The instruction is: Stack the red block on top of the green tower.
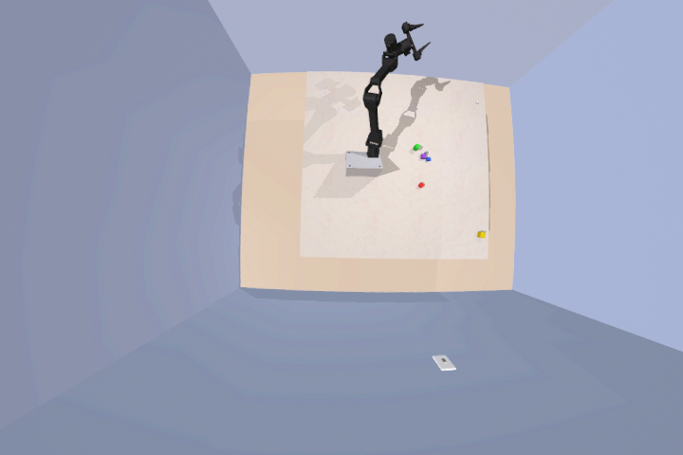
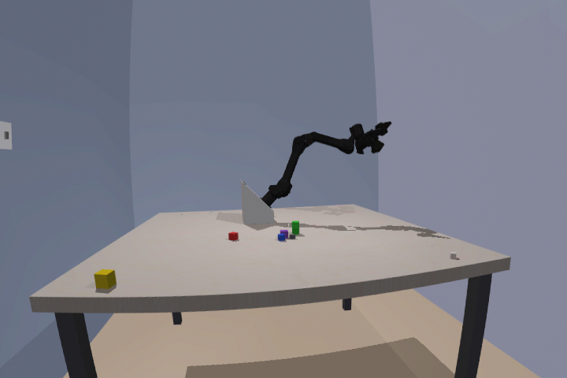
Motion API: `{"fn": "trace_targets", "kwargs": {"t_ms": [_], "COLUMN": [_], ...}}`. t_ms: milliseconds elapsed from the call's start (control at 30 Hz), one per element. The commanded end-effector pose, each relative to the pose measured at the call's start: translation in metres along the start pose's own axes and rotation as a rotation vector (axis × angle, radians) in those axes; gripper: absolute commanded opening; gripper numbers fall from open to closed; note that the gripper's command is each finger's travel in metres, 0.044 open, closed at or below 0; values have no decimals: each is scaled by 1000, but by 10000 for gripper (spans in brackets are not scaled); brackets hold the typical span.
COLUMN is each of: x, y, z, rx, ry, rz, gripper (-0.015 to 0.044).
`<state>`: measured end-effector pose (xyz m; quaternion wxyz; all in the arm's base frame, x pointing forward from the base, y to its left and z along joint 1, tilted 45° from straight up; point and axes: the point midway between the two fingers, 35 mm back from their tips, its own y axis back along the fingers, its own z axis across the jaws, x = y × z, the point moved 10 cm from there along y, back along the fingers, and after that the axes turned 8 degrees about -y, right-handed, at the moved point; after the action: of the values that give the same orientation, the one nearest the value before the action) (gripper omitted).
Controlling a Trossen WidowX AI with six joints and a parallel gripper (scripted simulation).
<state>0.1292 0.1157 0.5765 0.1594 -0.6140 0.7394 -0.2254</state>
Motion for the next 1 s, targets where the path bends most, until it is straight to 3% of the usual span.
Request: {"fn": "trace_targets", "kwargs": {"t_ms": [0, 400, 667, 967], "x": [-16, -57, -71, -46], "y": [-11, -56, -96, -125], "z": [13, 85, 190, 304], "rx": [-5, -108, -380, -697], "ry": [14, 42, 32, -127], "rz": [-31, -112, -166, -105], "gripper": [440, 440, 440, 440]}}
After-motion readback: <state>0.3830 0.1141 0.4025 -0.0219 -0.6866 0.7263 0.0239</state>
